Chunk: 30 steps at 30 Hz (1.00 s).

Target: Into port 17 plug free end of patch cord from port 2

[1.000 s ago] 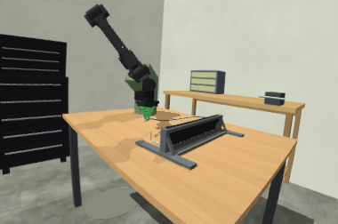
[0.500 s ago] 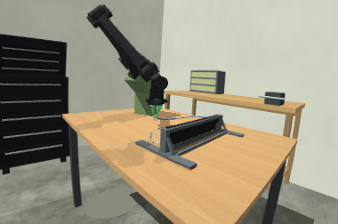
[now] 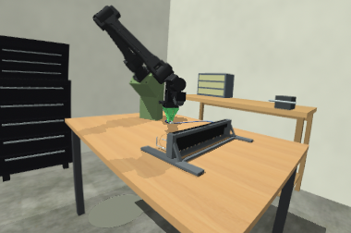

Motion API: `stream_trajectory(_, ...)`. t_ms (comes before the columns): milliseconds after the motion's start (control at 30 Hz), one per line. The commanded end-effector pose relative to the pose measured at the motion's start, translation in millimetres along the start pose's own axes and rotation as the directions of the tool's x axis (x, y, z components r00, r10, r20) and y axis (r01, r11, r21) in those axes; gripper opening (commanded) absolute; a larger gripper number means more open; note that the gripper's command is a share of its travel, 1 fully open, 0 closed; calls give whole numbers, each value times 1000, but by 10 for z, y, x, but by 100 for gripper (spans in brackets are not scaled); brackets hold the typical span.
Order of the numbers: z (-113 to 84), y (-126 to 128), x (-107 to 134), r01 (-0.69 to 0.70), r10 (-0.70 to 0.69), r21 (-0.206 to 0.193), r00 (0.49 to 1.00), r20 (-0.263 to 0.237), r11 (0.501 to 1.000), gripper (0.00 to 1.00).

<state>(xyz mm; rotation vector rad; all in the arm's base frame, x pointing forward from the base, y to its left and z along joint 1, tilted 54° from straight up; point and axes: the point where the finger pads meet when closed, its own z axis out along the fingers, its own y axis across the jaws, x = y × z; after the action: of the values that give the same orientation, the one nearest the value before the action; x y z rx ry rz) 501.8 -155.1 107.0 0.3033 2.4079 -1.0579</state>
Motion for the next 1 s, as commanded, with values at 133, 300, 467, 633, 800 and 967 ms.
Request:
stream_trajectory(133,-29,182,-92,176,-176,-6,984,-2,984,0)
stream_trajectory(300,-73,288,-154,264,-264,-7,965,2,964,0)
stream_trajectory(467,-112,376,-204,331,-331,-8,944,6,944,0)
stream_trajectory(633,-123,406,-223,359,-359,-8,933,6,933,0)
stream_trajectory(800,-66,368,-212,382,-382,-4,924,-10,924,0)
stream_trajectory(967,-64,376,-229,394,-394,-3,919,-9,919,0)
